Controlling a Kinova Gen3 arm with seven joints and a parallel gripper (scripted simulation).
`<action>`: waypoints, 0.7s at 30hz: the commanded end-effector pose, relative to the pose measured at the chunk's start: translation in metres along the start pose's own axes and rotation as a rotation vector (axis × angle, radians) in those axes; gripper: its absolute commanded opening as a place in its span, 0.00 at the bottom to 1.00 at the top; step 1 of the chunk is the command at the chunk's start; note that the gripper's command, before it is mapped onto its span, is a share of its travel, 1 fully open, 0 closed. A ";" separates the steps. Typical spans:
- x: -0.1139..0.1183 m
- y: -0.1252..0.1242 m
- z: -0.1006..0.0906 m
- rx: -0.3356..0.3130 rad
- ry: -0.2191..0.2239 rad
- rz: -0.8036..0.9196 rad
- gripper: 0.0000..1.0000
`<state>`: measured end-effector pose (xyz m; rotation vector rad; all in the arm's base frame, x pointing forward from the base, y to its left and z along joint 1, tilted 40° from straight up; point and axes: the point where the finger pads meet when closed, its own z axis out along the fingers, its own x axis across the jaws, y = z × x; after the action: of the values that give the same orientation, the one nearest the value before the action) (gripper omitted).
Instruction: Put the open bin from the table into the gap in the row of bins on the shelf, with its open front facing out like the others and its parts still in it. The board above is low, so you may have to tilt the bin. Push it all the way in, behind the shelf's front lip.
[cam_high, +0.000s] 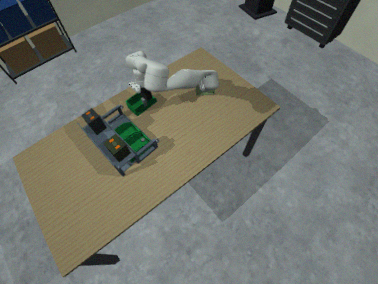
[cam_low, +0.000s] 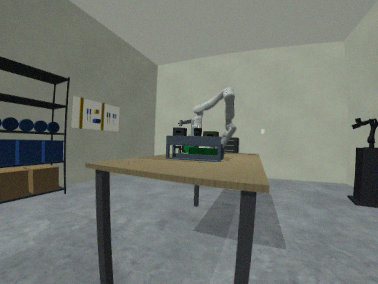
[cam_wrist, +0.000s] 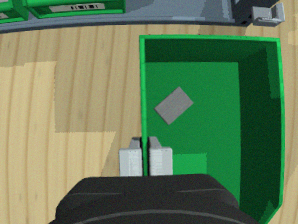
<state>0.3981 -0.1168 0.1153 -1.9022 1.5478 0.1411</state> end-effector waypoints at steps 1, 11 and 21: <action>0.001 -0.008 0.000 0.004 0.003 0.000 0.00; 0.001 -0.028 0.000 0.004 0.003 0.000 0.00; 0.002 -0.038 0.000 0.004 0.003 0.000 0.00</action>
<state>0.4299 -0.1174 0.1274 -1.9028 1.5534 0.1349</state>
